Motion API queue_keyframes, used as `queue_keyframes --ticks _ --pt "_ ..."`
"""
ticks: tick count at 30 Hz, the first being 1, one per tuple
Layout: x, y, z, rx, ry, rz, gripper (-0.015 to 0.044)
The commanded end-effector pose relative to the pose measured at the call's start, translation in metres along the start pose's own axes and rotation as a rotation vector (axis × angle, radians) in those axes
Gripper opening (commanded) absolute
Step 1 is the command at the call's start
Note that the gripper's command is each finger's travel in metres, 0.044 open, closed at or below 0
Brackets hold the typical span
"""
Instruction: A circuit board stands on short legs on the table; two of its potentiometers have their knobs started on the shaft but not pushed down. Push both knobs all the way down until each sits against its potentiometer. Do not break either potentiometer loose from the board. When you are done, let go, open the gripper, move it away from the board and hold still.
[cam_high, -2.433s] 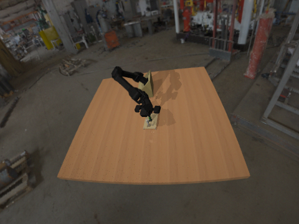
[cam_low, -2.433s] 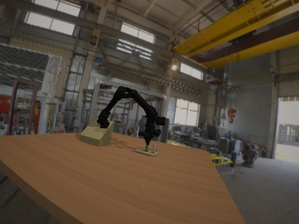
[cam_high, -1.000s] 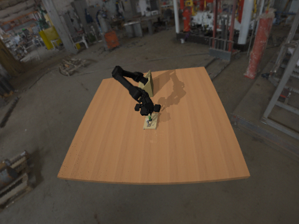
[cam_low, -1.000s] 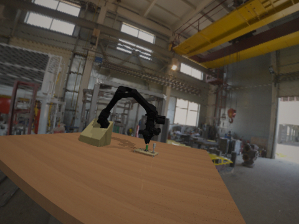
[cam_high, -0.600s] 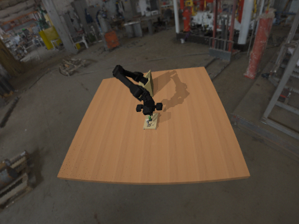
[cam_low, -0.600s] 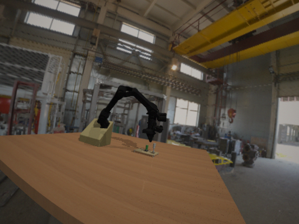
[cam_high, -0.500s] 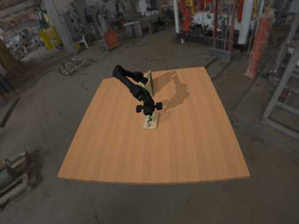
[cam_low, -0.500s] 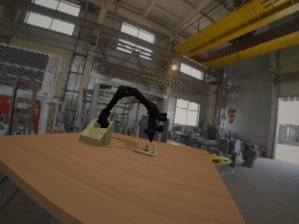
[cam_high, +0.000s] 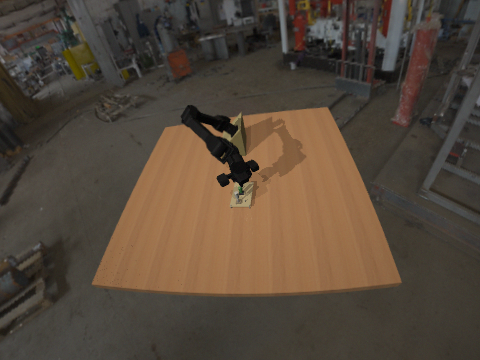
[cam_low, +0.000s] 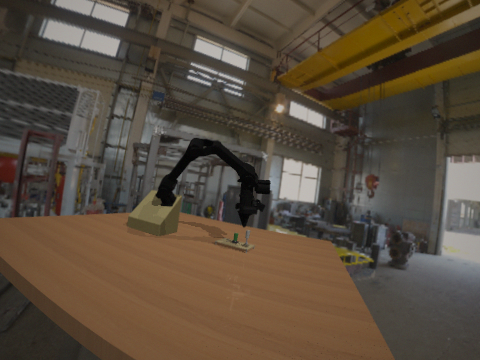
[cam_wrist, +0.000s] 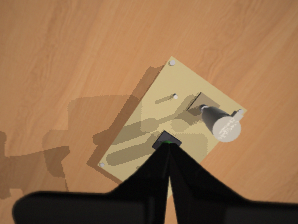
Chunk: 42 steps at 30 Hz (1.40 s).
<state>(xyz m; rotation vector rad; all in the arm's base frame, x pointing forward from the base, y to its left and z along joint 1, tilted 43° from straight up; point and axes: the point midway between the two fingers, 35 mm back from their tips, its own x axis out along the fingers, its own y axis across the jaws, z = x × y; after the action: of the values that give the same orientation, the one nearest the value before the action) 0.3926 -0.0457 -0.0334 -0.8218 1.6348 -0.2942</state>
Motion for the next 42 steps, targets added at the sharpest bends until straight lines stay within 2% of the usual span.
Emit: queue_keyframes --ticks 1,42 --pt "-0.001 -0.002 0.003 -0.154 0.005 0.005 0.0" --pt "-0.024 -0.024 0.013 -1.571 0.035 0.034 0.0"
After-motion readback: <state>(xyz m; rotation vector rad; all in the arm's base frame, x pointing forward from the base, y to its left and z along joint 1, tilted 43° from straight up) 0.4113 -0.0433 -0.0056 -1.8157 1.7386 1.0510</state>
